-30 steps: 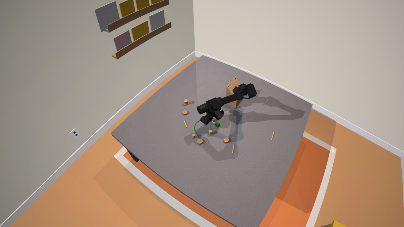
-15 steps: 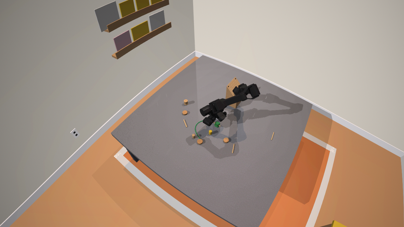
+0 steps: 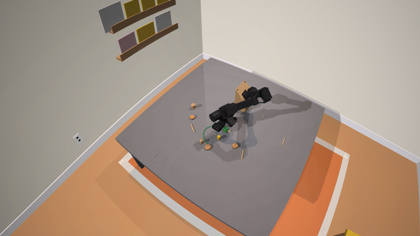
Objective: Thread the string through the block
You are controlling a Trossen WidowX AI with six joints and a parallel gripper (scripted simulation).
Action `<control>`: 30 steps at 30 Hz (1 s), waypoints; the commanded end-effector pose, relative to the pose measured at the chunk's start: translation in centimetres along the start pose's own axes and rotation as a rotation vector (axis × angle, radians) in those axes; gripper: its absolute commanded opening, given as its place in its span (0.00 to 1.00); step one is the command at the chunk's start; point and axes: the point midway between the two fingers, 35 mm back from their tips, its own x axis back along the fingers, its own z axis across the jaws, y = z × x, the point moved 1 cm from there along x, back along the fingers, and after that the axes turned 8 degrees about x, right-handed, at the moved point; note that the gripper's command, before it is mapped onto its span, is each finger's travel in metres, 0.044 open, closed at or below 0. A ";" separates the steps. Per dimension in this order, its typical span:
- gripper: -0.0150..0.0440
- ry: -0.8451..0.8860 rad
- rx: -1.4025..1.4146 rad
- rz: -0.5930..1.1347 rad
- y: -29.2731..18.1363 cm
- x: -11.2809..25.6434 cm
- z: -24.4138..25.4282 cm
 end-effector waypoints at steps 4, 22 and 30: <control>0.46 0.000 0.000 0.006 -0.4 5.6 -0.2; 0.46 -0.012 -0.813 -0.009 0.9 7.8 -0.5; 0.46 0.002 -1.577 -0.020 2.3 7.8 -0.6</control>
